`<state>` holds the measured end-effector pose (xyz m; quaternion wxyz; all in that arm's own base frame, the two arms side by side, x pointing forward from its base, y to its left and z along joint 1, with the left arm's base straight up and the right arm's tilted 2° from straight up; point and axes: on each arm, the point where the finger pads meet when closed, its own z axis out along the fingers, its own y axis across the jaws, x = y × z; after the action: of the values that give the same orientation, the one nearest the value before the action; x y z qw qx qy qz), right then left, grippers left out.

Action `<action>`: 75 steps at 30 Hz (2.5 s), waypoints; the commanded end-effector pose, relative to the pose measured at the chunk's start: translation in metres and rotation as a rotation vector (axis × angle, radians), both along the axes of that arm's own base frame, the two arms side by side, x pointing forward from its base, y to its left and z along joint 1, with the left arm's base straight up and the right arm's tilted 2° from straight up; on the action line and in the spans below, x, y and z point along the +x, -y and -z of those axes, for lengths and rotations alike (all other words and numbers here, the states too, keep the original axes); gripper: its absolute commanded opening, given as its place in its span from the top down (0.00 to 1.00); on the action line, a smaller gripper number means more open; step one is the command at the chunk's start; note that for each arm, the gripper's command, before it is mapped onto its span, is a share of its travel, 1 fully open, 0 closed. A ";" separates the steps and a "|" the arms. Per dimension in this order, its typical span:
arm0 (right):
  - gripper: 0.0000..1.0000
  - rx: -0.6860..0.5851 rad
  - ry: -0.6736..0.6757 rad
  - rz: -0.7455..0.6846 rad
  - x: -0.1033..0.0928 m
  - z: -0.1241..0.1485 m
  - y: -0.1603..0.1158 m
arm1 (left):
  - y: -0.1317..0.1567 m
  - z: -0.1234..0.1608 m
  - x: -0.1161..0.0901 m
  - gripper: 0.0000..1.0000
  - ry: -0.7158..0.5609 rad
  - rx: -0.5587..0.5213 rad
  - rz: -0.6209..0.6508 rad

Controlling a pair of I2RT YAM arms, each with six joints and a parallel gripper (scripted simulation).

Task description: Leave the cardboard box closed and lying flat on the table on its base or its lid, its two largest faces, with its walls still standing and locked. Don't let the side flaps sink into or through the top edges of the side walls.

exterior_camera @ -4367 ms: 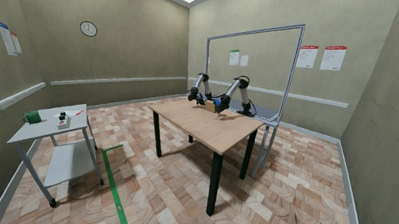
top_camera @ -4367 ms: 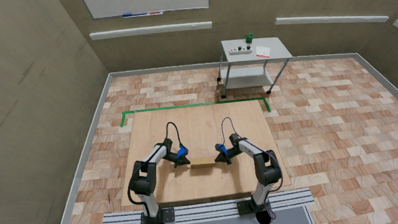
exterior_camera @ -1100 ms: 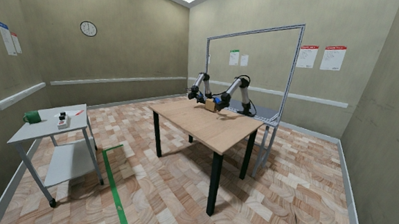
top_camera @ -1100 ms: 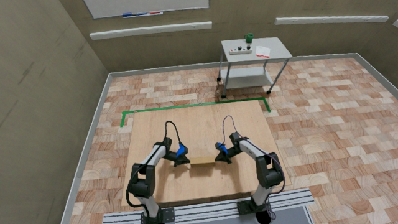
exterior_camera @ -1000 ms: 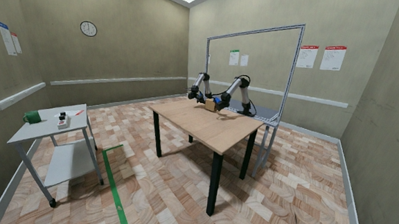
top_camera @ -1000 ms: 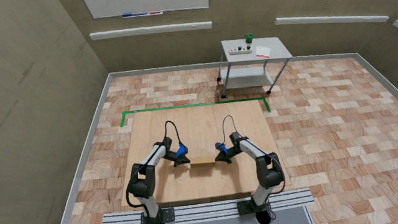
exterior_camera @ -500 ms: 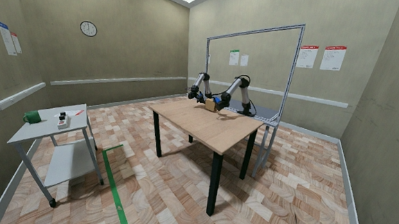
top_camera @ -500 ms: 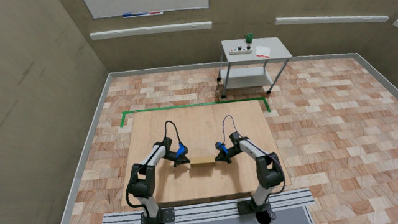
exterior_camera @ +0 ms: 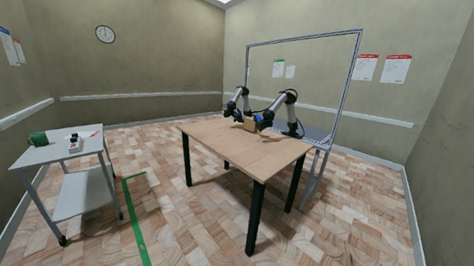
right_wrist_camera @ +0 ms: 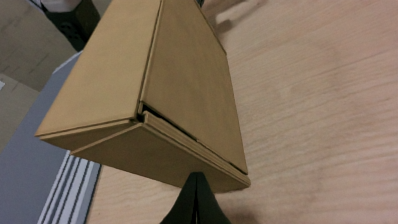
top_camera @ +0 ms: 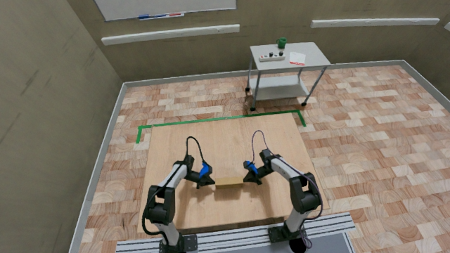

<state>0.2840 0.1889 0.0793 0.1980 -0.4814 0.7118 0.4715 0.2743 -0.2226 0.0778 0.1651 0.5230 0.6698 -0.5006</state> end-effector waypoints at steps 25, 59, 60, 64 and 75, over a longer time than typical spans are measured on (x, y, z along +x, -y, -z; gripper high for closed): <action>0.99 0.027 0.110 -0.023 -0.001 -0.013 -0.010 | 0.008 -0.006 -0.001 0.99 0.093 -0.022 0.017; 0.99 0.018 0.231 -0.027 0.003 -0.013 -0.010 | 0.008 -0.007 0.003 0.99 0.220 -0.031 0.018; 0.99 0.017 0.236 -0.027 0.003 -0.013 -0.010 | 0.008 -0.007 0.003 0.99 0.223 -0.032 0.018; 0.99 0.017 0.245 -0.028 0.003 -0.013 -0.010 | 0.008 0.002 0.002 0.99 0.203 -0.027 0.018; 0.99 0.012 0.300 -0.029 0.005 -0.013 -0.010 | 0.008 -0.006 0.005 0.99 0.286 -0.036 0.018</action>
<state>0.2875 0.1888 0.0790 0.2671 -0.5357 0.6875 0.4110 0.2798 -0.2228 0.0780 0.2456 0.5775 0.6408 -0.4423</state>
